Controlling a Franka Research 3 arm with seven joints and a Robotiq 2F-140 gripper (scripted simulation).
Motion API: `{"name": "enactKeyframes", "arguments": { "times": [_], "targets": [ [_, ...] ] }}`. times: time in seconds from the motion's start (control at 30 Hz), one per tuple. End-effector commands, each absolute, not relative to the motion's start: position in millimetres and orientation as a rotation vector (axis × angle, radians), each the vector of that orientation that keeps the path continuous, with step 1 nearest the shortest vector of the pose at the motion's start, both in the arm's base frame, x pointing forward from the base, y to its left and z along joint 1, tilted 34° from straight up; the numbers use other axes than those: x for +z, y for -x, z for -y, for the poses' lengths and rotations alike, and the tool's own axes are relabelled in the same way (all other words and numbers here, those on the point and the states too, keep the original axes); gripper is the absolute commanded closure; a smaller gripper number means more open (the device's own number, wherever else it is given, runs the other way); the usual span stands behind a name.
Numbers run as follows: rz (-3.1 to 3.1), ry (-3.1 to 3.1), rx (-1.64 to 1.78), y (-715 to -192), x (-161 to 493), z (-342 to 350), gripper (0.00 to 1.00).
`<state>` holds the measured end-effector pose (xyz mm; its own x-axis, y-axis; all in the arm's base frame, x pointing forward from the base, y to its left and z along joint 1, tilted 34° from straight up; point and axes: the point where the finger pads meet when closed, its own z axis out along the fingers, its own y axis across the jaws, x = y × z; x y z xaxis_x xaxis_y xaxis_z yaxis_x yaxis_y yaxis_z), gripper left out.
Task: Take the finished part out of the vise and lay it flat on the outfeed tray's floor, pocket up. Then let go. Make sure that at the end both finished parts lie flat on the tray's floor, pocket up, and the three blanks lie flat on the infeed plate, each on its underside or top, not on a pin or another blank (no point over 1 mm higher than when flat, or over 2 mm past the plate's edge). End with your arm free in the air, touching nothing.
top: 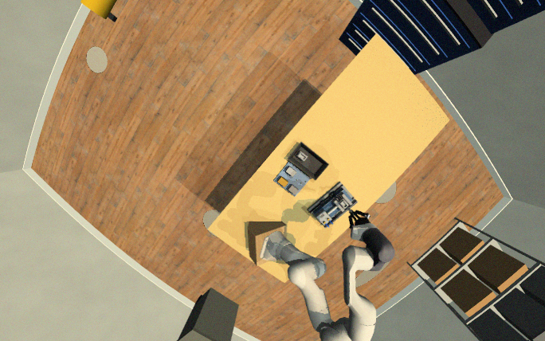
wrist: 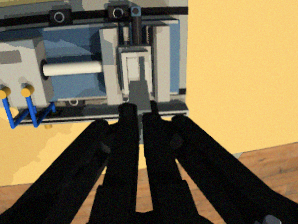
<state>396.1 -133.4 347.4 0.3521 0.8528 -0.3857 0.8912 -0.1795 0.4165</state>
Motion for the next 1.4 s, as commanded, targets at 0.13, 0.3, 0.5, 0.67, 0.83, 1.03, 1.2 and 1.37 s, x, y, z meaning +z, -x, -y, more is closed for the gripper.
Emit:
{"name": "enactKeyframes", "arguments": {
  "times": [0.13,0.3,0.5,0.67,0.83,1.03,1.2,1.37],
  "targets": [
    [-1.519,-2.043,-0.092,-394.4,345.7,133.2,1.00],
    [-1.519,-2.043,-0.092,-394.4,345.7,133.2,0.60],
    [-1.519,-2.043,-0.092,-394.4,345.7,133.2,0.60],
    [-1.519,-2.043,-0.092,-394.4,345.7,133.2,0.60],
    [-1.519,-2.043,-0.092,-394.4,345.7,133.2,0.60],
    [-1.519,-2.043,-0.092,-394.4,345.7,133.2,0.60],
    [-1.519,-2.043,-0.092,-394.4,345.7,133.2,0.60],
    [-1.519,-2.043,-0.092,-394.4,345.7,133.3,0.60]
  ]
}}
